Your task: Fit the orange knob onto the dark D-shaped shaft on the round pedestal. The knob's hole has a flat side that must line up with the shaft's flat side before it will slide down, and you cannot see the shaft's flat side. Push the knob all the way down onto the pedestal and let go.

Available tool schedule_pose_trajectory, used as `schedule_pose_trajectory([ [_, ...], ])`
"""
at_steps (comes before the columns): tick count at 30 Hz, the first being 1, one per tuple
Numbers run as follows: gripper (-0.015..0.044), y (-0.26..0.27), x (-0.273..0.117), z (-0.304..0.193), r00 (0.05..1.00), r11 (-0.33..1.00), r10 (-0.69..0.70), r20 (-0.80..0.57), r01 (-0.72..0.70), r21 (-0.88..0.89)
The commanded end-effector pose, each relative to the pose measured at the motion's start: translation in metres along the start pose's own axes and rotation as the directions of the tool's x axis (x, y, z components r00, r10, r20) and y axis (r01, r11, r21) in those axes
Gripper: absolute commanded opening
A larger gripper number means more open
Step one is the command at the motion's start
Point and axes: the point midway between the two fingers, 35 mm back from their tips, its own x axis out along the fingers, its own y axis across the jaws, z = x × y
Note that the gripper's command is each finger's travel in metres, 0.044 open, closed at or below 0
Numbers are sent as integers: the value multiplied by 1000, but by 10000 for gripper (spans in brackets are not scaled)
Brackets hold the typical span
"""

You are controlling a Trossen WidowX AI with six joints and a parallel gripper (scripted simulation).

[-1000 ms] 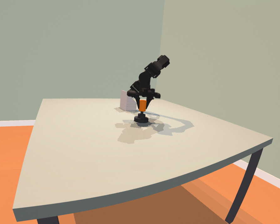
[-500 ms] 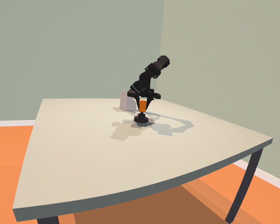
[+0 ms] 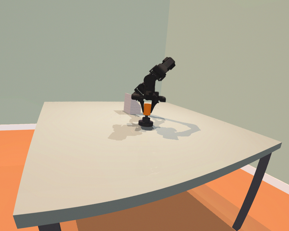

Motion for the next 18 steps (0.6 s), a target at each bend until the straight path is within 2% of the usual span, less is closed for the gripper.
schedule_pose_trajectory([
  [1, 0, 0, 1, -2, 1000, 1000, 1, -3, -1, 4],
  [8, 0, 0, -5, -3, 1000, 1000, 1, -3, -1, 13],
  [14, 0, 0, -5, -1, 1000, 979, 1, -3, -1, 202],
  [18, 0, 0, -4, 1, 1000, 977, 1, -3, -1, 212],
])
